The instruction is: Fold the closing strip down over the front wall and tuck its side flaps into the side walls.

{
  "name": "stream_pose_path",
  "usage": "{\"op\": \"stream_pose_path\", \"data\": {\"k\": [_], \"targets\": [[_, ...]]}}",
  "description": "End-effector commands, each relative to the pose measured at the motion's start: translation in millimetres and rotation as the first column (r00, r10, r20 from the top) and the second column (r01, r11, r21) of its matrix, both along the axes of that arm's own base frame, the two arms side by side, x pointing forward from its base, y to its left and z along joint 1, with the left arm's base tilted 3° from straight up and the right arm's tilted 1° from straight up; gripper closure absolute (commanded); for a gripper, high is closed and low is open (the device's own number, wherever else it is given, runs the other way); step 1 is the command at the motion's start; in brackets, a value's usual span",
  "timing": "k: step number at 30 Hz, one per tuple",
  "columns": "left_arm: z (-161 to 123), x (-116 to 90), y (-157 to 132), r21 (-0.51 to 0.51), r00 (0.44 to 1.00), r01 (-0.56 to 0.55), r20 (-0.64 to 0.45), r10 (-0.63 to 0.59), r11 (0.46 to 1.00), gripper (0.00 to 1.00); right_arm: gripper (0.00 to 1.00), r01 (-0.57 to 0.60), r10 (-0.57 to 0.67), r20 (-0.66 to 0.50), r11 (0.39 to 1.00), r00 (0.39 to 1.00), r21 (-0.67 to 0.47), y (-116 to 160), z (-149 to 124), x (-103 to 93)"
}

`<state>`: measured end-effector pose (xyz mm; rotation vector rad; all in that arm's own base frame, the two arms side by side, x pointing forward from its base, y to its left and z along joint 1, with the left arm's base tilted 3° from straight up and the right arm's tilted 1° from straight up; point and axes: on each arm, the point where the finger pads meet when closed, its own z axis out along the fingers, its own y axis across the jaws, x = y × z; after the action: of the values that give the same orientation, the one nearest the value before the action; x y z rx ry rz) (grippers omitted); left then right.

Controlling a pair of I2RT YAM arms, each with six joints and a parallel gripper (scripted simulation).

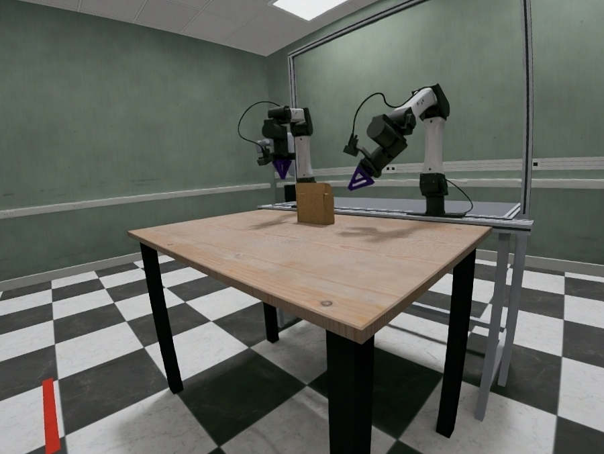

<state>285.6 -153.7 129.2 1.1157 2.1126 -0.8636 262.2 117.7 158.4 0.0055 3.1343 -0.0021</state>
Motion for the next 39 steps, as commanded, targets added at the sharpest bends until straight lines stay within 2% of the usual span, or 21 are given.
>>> {"op": "stream_pose_path", "data": {"k": [1, 6, 7, 9, 21, 23, 27, 39], "targets": [[2.5, 3.5, -3.0, -0.074, 0.992, 0.1, 0.089, -0.094, 0.992, 0.2, 0.99, 0.006, -0.006, 0.012, 1.0, 1.0, 0.003, 0.5, 4.7, 0.4], [2.2, 0.4, -2.7, -0.108, 0.985, 0.144, 0.108, -0.133, 0.984, 0.2, 0.99, 0.006, -0.006, 0.012, 1.0, 1.0, 0.003, 0.5, 4.7, 0.4], [9.8, 6.8, -2.9, -0.121, 0.977, 0.171, 0.152, -0.152, 0.978, 0.2, 0.99, 0.006, -0.006, 0.012, 1.0, 1.0, 0.003, 0.5, 4.7, 0.4], [9.5, 6.8, -2.8, -0.147, 0.964, 0.215, 0.187, -0.187, 0.965, 0.2, 0.99, 0.006, -0.006, 0.012, 1.0, 1.0, 0.003, 0.5, 4.7, 0.4], [6.8, 5.7, -2.3, -0.227, 0.893, 0.393, 0.325, -0.311, 0.891, 0.2, 0.99, 0.006, -0.006, 0.012, 1.0, 1.0, 0.003, 0.5, 4.7, 0.4], [6.8, 5.7, -2.3, -0.227, 0.893, 0.393, 0.325, -0.311, 0.891, 0.2, 0.99, 0.006, -0.006, 0.012, 1.0, 1.0, 0.003, 0.5, 4.7, 0.4], [6.1, 5.8, -2.0, -0.238, 0.852, 0.47, 0.375, -0.366, 0.85, 0.2, 0.99, 0.006, -0.006, 0.012, 1.0, 1.0, 0.003, 0.5, 4.7, 0.4], [-5.1, 3.0, -11.5, -0.234, 0.844, 0.485, 0.376, -0.382, 0.842, 0.2, 0.99, 0.006, -0.006, 0.012, 1.0, 1.0, 0.003, 0.5, 4.7, 0.4]]}}
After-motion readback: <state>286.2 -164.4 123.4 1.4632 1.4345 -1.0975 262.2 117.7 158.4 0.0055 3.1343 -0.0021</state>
